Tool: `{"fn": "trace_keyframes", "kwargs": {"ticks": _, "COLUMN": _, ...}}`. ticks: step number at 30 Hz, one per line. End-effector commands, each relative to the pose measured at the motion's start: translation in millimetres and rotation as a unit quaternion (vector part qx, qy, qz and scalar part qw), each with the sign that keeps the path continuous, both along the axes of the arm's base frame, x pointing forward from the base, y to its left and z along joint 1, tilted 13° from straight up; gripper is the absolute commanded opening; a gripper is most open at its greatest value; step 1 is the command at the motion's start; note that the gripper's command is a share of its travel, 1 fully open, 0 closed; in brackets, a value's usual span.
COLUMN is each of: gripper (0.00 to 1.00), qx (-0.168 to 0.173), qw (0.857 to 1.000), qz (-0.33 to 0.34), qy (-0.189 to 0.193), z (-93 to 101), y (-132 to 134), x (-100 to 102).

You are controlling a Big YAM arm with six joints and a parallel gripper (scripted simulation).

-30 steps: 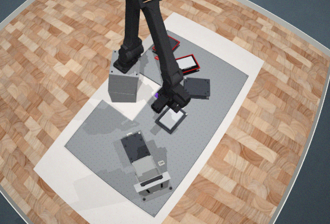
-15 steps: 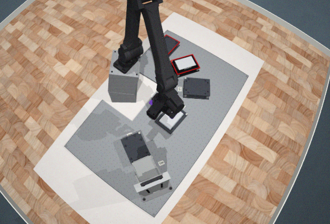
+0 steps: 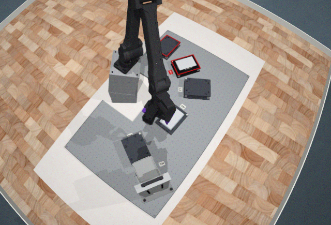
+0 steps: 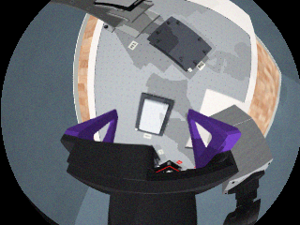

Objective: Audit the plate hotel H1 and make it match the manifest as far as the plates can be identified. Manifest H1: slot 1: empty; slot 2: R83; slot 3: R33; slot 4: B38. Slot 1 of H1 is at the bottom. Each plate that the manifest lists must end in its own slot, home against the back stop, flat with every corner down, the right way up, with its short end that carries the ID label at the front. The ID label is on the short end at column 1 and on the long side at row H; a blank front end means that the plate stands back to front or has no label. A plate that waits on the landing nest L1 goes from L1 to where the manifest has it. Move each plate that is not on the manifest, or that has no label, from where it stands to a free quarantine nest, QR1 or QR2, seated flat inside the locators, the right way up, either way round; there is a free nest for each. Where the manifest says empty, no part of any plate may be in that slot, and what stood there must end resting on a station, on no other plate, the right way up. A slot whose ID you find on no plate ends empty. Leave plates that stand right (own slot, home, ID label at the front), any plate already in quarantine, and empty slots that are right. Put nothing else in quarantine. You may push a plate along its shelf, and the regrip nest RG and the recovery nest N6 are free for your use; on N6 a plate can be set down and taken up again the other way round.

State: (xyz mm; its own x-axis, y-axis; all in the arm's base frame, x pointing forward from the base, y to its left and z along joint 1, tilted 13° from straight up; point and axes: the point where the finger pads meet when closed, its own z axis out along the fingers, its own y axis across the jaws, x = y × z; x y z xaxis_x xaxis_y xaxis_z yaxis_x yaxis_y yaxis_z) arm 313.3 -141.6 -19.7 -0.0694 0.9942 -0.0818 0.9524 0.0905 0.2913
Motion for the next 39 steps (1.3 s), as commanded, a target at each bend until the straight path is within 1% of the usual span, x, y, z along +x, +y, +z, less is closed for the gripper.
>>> {"fn": "trace_keyframes", "kwargs": {"ticks": 1, "gripper": 1.0, "qx": -0.021, "qw": 0.999, "qz": 0.03, "qy": -0.01, "z": 0.3, "y": -9.2, "x": 2.7}}
{"fn": "trace_keyframes", "kwargs": {"ticks": 4, "gripper": 1.0, "qx": -0.039, "qw": 0.998, "qz": 0.045, "qy": -0.016, "z": -2.6, "y": -19.0, "x": 0.7}}
{"fn": "trace_keyframes", "kwargs": {"ticks": 5, "gripper": 1.0, "qx": -0.051, "qw": 0.997, "qz": 0.05, "qy": -0.028, "z": 4.9, "y": -21.1, "x": 3.6}}
{"fn": "trace_keyframes", "kwargs": {"ticks": 6, "gripper": 1.0, "qx": -0.059, "qw": 0.996, "qz": 0.058, "qy": -0.034, "z": 7.7, "y": -20.1, "x": 5.5}}
{"fn": "trace_keyframes", "kwargs": {"ticks": 7, "gripper": 1.0, "qx": -0.064, "qw": 0.995, "qz": 0.073, "qy": -0.038, "z": 7.8, "y": -13.6, "x": 8.7}}
{"fn": "trace_keyframes", "kwargs": {"ticks": 13, "gripper": 1.0, "qx": -0.099, "qw": 0.989, "qz": 0.098, "qy": -0.053, "z": 7.4, "y": -17.1, "x": 6.7}}
{"fn": "trace_keyframes", "kwargs": {"ticks": 15, "gripper": 1.0, "qx": -0.11, "qw": 0.986, "qz": 0.112, "qy": -0.058, "z": 6.5, "y": -14.1, "x": 7.7}}
{"fn": "trace_keyframes", "kwargs": {"ticks": 17, "gripper": 1.0, "qx": -0.11, "qw": 0.986, "qz": 0.112, "qy": -0.058, "z": 6.5, "y": -14.1, "x": 7.7}}
{"fn": "trace_keyframes", "kwargs": {"ticks": 18, "gripper": 1.0, "qx": -0.115, "qw": 0.985, "qz": 0.116, "qy": -0.06, "z": 6.2, "y": -15.2, "x": 7.0}}
{"fn": "trace_keyframes", "kwargs": {"ticks": 22, "gripper": 1.0, "qx": -0.14, "qw": 0.978, "qz": 0.138, "qy": -0.074, "z": 8.2, "y": -14.2, "x": 8.2}}
{"fn": "trace_keyframes", "kwargs": {"ticks": 24, "gripper": 1.0, "qx": -0.149, "qw": 0.975, "qz": 0.145, "qy": -0.074, "z": 4.3, "y": -15.2, "x": 5.8}}
{"fn": "trace_keyframes", "kwargs": {"ticks": 30, "gripper": 1.0, "qx": -0.182, "qw": 0.964, "qz": 0.175, "qy": -0.089, "z": 3.3, "y": -15.0, "x": 5.1}}
{"fn": "trace_keyframes", "kwargs": {"ticks": 32, "gripper": 1.0, "qx": -0.189, "qw": 0.96, "qz": 0.187, "qy": -0.09, "z": -0.4, "y": -13.7, "x": 3.8}}
{"fn": "trace_keyframes", "kwargs": {"ticks": 34, "gripper": 1.0, "qx": -0.189, "qw": 0.96, "qz": 0.187, "qy": -0.09, "z": -0.4, "y": -13.7, "x": 3.8}}
{"fn": "trace_keyframes", "kwargs": {"ticks": 39, "gripper": 1.0, "qx": -0.216, "qw": 0.947, "qz": 0.212, "qy": -0.103, "z": -1.1, "y": -13.1, "x": 3.4}}
